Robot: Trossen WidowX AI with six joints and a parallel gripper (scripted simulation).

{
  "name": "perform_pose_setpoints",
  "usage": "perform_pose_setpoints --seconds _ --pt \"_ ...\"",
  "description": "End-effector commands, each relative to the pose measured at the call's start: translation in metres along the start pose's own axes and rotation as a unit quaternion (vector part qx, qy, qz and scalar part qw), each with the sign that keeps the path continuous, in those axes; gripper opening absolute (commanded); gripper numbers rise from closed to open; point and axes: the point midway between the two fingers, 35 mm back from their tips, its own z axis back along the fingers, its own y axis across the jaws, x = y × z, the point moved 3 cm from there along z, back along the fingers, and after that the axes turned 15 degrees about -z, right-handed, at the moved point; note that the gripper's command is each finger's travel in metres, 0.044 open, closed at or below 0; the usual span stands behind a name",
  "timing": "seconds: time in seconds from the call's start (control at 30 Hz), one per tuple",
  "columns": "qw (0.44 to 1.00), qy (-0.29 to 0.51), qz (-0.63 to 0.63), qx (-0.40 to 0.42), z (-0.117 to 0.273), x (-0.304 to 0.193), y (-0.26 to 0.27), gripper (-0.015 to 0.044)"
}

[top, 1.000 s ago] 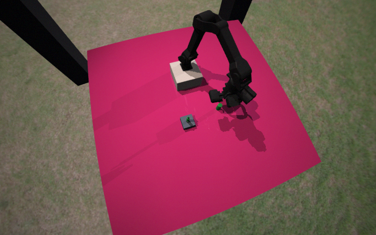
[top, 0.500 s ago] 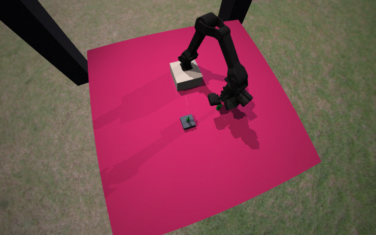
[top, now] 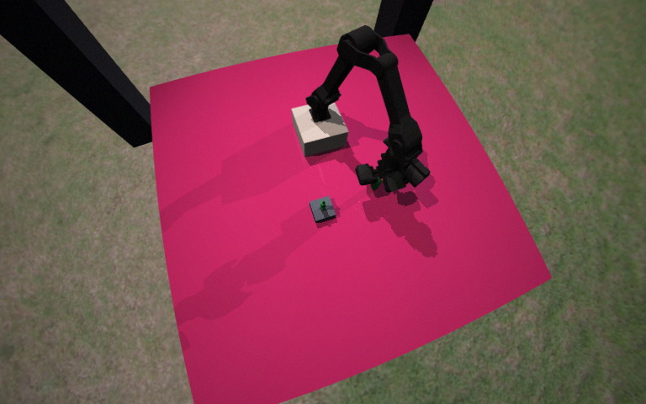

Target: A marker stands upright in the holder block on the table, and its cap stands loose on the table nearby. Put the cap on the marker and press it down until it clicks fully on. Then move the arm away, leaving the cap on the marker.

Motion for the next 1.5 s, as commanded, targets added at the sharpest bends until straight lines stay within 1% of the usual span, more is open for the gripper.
perform_pose_setpoints --seconds 0.0,0.73,0.87,1.17,1.27,1.47 --pt "1.000 0.002 0.002 -0.004 -0.009 -0.001 -0.001 0.0237" --pt "1.000 0.002 0.002 -0.004 -0.041 -0.002 -0.002 0.0237" --pt "1.000 0.002 0.002 -0.004 -0.041 -0.002 -0.002 0.0132" --pt "1.000 0.002 0.002 -0.004 -0.041 -0.002 -0.001 0.0072" --pt "1.000 0.002 0.002 -0.004 -0.036 -0.002 -0.001 0.0000" --pt "1.000 0.002 0.002 -0.004 -0.016 -0.001 0.000 0.0000"
